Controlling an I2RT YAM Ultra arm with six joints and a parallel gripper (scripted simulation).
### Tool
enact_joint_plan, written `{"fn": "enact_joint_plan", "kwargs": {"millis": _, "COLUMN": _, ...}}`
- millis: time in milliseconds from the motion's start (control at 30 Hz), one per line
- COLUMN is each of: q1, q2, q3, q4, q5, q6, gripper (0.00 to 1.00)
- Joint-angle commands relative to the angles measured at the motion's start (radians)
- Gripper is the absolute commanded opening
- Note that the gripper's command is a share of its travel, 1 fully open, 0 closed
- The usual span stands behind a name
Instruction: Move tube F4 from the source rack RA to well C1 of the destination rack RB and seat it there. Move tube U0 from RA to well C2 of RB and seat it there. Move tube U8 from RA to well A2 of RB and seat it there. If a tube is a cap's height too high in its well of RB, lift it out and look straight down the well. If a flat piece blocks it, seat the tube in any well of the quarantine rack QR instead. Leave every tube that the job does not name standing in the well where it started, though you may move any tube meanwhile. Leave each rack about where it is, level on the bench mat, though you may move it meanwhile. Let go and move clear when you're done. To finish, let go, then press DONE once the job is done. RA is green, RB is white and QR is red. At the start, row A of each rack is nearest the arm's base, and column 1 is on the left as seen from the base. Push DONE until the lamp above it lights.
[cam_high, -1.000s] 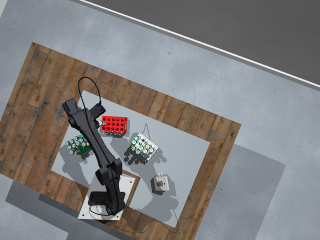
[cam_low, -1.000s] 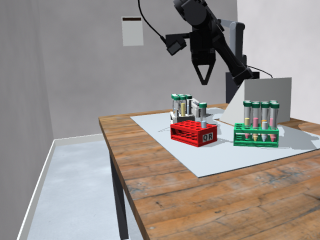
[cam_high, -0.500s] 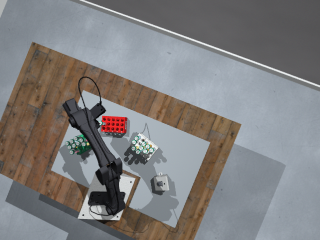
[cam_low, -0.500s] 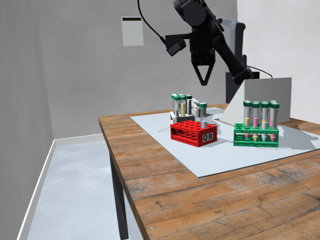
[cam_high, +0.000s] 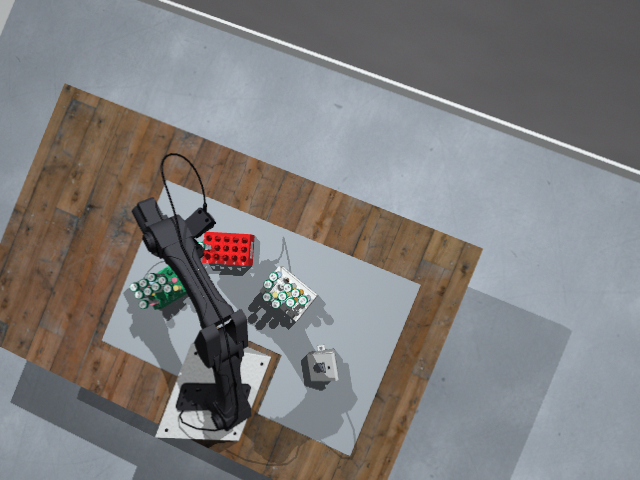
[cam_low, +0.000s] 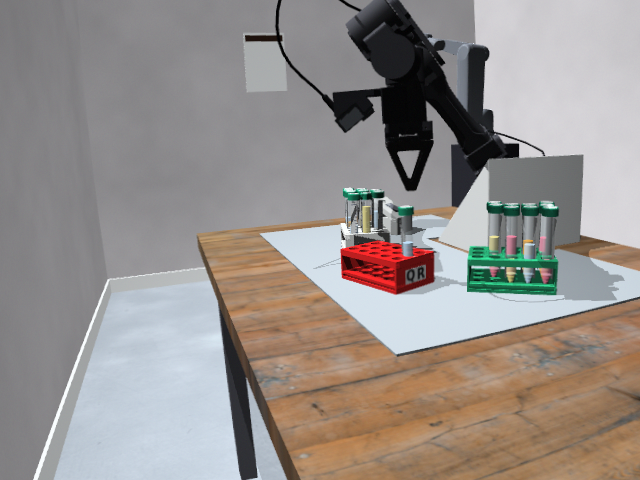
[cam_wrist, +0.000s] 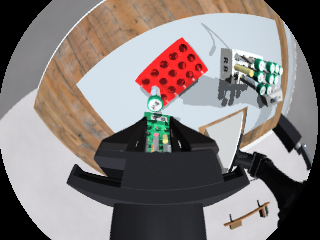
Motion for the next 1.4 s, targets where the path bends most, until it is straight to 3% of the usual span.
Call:
{"fn": "enact_joint_plan", "kwargs": {"millis": 0, "q1": -0.006, "q2": -0.025, "q3": -0.032, "q4": 0.053, "q5": 0.029, "q6": -0.018, "gripper": 0.30}}
{"fn": "enact_joint_plan", "kwargs": {"millis": 1367, "q1": -0.023, "q2": -0.037, "q3": -0.114, "q4": 0.142, "q5": 0.044, "q6": -0.048, "gripper": 0.30}}
